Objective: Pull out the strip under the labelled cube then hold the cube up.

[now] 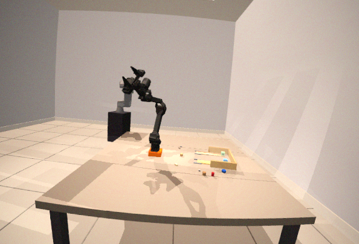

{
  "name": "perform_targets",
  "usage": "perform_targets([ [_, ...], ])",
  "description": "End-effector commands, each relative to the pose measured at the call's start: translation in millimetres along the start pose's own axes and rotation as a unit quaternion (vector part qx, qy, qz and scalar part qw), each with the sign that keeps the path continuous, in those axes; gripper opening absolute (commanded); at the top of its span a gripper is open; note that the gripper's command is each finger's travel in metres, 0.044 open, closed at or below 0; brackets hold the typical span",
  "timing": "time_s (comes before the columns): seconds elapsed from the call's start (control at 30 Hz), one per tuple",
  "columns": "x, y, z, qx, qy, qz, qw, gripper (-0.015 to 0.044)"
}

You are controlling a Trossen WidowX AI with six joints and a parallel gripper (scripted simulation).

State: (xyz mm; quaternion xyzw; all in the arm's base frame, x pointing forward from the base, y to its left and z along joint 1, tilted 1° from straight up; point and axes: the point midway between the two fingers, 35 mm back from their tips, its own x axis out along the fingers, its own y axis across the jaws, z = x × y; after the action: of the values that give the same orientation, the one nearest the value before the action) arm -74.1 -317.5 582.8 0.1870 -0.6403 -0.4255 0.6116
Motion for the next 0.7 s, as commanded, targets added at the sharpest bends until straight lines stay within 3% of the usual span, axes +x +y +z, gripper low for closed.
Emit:
perform_targets([
  [0.0,-11.9,-16.0,-57.1,-0.012,0.073,-0.033,0.997,0.0400],
  [0.33,-84.1,-36.1,-202.0,-0.070,0.291,-0.070,0.951,0.0400],
  [0.67,-214.1,-26.1,-311.5,-0.148,0.514,-0.020,0.844,0.0400],
])
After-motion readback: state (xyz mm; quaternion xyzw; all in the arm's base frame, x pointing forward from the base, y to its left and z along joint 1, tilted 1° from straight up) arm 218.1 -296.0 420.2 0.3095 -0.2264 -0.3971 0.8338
